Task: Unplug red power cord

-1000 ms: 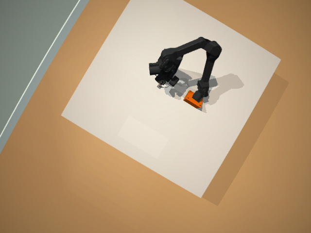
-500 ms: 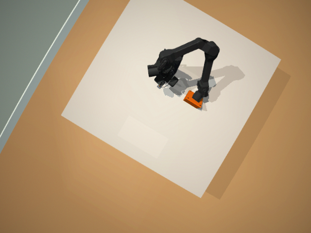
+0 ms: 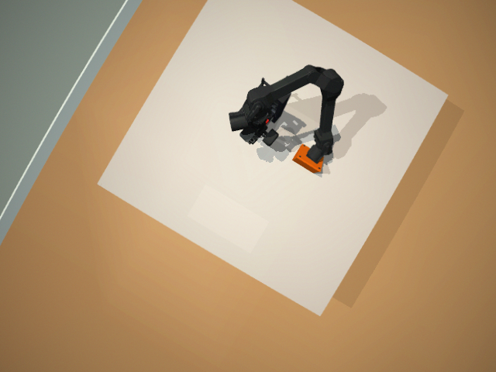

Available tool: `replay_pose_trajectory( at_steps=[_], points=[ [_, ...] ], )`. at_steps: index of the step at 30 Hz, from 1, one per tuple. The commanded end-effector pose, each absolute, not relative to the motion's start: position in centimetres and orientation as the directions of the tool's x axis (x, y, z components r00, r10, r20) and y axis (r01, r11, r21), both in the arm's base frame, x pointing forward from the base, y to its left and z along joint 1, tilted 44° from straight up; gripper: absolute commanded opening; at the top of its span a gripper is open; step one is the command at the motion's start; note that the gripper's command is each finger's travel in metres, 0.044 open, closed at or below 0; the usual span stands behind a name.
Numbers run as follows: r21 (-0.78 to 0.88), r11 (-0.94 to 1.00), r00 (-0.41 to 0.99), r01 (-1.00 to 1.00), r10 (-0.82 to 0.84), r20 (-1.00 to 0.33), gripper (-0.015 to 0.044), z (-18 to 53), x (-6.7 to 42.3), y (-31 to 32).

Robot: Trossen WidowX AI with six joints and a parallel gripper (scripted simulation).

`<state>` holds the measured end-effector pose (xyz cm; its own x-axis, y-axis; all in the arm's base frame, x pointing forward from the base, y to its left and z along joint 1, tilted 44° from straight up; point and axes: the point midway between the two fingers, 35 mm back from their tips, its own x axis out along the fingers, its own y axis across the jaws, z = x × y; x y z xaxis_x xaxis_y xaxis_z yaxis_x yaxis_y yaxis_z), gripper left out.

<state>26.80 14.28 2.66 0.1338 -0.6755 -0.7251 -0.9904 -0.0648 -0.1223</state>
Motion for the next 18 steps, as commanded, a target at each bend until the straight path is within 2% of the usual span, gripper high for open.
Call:
replay_pose_trajectory(
  at_steps=[1,5,18],
  points=[
    [-0.123,-0.056,0.129,-0.991,-0.676,-0.725,0.0053,2.76,26.92,13.98],
    [-0.123,-0.056,0.129,-0.991,-0.676,-0.725,0.0158,2.76,26.92,13.98],
    [-0.124,-0.064,0.135,-0.99,-0.676,-0.724,0.016,3.29,26.78,14.54]
  ],
)
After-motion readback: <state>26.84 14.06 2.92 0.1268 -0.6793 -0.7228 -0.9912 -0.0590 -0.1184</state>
